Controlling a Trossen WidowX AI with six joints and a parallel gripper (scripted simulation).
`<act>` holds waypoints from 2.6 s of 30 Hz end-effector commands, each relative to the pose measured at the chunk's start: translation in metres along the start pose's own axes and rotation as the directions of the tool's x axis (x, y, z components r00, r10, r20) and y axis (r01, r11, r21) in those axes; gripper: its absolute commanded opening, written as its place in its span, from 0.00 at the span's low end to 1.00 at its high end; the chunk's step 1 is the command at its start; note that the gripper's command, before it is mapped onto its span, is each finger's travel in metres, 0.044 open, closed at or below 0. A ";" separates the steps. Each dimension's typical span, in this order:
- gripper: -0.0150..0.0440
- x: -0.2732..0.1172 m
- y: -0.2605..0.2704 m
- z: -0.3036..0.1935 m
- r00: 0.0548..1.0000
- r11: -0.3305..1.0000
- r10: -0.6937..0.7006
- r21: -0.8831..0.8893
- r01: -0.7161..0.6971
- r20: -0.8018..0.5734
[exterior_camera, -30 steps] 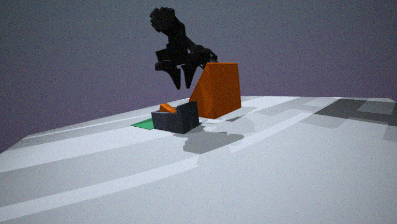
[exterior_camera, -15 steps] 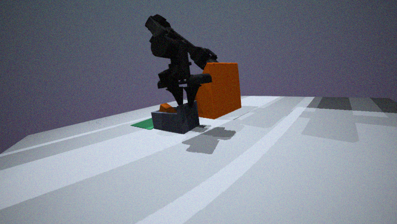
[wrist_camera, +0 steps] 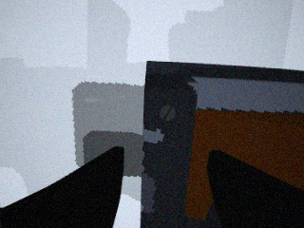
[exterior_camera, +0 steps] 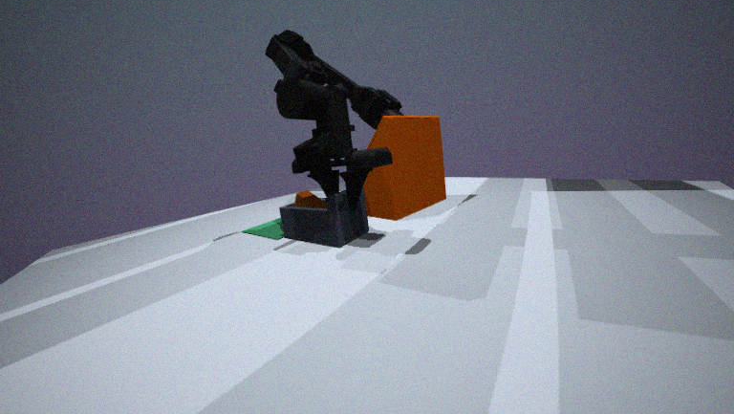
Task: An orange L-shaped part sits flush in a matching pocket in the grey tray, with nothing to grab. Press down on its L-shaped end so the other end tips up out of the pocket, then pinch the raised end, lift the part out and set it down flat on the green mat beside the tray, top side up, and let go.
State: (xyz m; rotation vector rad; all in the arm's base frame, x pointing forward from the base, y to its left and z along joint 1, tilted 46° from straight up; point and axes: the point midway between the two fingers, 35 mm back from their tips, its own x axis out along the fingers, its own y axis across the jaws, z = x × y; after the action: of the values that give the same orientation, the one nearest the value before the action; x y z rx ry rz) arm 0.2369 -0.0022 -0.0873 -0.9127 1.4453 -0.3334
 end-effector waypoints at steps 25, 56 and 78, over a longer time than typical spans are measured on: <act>0.56 0.021 0.000 -0.005 1.000 1.000 -0.008 -0.014 0.008 -0.013; 0.56 -0.090 0.002 -0.002 1.000 1.000 -0.001 -0.013 0.001 -0.011; 0.56 -0.086 0.003 -0.002 1.000 1.000 -0.006 -0.024 0.006 -0.014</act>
State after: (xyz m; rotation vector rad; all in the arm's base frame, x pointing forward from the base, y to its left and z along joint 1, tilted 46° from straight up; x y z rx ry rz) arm 0.2208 0.0590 -0.0281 -0.9343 1.4615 -0.3295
